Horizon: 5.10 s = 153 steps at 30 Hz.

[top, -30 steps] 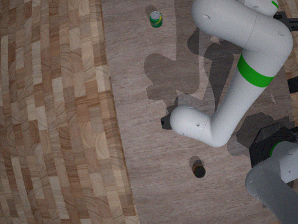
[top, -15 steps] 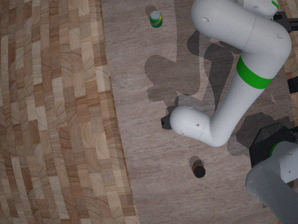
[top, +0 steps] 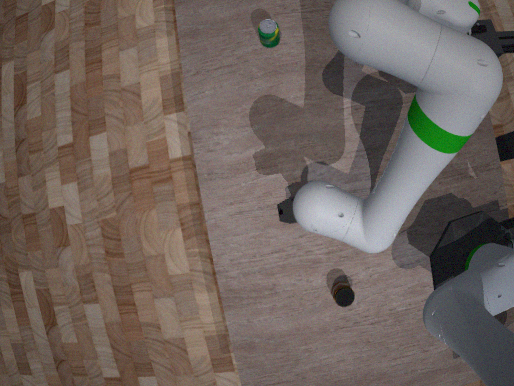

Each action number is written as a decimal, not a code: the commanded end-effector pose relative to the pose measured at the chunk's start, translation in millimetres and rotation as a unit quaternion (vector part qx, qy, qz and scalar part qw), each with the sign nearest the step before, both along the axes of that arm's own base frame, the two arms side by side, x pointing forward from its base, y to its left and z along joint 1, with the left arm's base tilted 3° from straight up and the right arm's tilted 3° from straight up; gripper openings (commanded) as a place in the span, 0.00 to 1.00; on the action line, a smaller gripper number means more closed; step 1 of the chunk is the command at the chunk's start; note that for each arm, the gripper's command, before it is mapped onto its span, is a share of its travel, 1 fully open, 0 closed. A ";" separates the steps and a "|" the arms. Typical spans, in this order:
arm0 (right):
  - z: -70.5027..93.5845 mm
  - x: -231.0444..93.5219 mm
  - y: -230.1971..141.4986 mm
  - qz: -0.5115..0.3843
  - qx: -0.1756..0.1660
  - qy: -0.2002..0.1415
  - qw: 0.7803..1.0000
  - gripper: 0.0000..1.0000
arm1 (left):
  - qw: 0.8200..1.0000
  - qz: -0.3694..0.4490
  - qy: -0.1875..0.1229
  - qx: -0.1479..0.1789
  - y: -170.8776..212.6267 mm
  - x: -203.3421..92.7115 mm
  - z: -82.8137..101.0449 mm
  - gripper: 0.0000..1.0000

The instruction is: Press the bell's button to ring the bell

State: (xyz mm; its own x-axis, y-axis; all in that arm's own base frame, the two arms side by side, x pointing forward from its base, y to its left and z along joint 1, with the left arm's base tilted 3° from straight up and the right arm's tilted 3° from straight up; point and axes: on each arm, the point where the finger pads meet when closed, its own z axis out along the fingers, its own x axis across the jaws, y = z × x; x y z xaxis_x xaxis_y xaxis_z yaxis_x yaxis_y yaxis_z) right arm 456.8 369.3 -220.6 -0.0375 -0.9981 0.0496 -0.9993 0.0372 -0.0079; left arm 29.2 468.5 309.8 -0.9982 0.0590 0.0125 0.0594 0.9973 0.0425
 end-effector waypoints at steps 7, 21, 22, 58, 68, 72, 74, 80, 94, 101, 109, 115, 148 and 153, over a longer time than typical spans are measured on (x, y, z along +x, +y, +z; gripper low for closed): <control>0.3 1.0 1.1 0.000 0.001 -0.001 1.000 0.17 | 1.000 0.000 0.000 0.002 0.3 0.1 1.4 1.00; -1.1 1.0 1.0 0.000 0.001 -0.001 1.000 0.17 | 1.000 0.000 0.000 0.002 0.3 0.1 1.4 1.00; -1.1 1.0 1.0 0.000 0.001 -0.001 1.000 0.17 | 1.000 0.000 0.000 0.002 0.3 0.1 1.4 1.00; 4.0 0.9 1.2 0.000 0.001 -0.001 1.000 0.17 | 1.000 0.000 0.000 0.002 0.3 0.1 1.4 1.00; 25.9 0.8 2.3 0.000 0.001 -0.001 1.000 0.17 | 1.000 0.000 0.000 0.002 0.3 0.1 1.4 1.00; 37.4 0.7 2.8 0.000 0.001 -0.001 1.000 0.17 | 1.000 0.000 0.000 0.002 0.3 0.1 1.4 1.00; 40.3 0.7 3.0 0.000 0.001 -0.001 1.000 0.17 | 1.000 0.000 0.000 0.002 0.3 0.1 1.4 1.00; 53.6 0.6 3.6 0.000 0.001 -0.001 1.000 0.17 | 1.000 0.000 0.000 0.002 0.3 0.1 1.4 1.00; 68.7 0.5 4.3 0.000 0.001 -0.001 1.000 0.17 | 1.000 0.000 0.000 0.002 0.3 0.1 1.4 1.00; 68.9 0.5 4.4 0.000 0.001 -0.001 1.000 0.17 | 1.000 0.000 0.000 0.002 0.3 0.1 1.4 1.00; 68.9 0.5 4.4 0.000 0.001 -0.001 1.000 0.17 | 1.000 0.000 0.000 0.002 0.3 0.1 1.4 1.00; 68.9 0.5 4.4 0.000 0.001 -0.001 1.000 0.17 | 1.000 0.000 0.000 0.002 0.3 0.1 1.4 1.00; 68.9 0.5 4.4 0.000 0.001 -0.001 1.000 0.17 | 1.000 0.000 0.000 0.002 0.3 0.1 1.4 1.00; 68.9 0.5 4.4 0.000 0.001 -0.001 1.000 0.17 | 1.000 0.000 0.000 0.002 0.3 0.1 1.4 1.00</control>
